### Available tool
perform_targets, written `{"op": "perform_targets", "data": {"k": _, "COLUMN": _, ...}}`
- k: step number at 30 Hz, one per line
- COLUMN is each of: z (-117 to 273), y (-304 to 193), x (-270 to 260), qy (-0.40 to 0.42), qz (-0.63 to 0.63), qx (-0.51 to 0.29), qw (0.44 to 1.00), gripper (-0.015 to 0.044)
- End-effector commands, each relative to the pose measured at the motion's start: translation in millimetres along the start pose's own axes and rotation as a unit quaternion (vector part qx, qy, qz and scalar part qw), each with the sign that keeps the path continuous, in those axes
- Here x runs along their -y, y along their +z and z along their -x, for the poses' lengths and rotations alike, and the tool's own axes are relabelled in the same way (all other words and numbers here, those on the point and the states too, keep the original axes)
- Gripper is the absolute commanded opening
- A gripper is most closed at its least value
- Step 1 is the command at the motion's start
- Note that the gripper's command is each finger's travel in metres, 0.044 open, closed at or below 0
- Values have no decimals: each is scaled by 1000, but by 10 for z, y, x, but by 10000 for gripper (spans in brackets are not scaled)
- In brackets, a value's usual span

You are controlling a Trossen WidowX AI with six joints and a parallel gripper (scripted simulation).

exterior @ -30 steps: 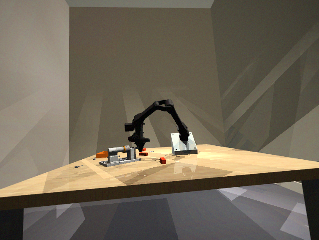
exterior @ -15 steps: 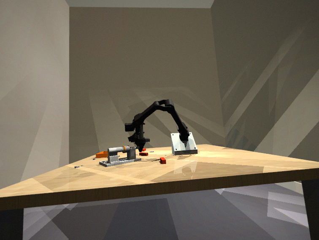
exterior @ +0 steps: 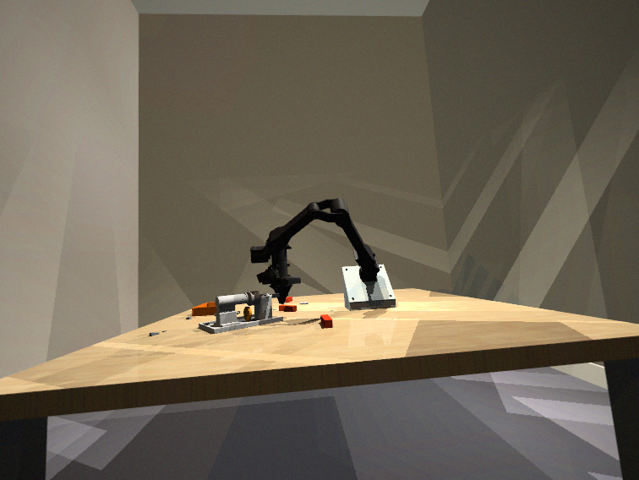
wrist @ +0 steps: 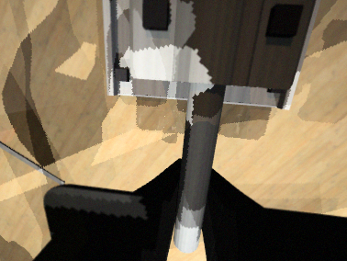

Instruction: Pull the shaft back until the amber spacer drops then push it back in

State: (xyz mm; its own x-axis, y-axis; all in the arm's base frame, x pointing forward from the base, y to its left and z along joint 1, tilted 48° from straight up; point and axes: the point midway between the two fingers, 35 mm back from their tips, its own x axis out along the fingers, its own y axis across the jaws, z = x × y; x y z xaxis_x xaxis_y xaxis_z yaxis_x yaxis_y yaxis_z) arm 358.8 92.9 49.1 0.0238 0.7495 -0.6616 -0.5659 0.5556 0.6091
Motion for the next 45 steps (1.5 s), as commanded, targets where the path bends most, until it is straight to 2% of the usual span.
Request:
{"op": "perform_targets", "data": {"k": 1, "z": 0, "y": 0, "x": 0, "qy": 0, "qz": 0, "qx": 0, "qw": 1000, "gripper": 0}}
{"op": "perform_targets", "data": {"k": 45, "z": -1, "y": 126, "x": -3, "qy": -2, "qz": 4, "qx": 0, "qw": 1000, "gripper": 0}}
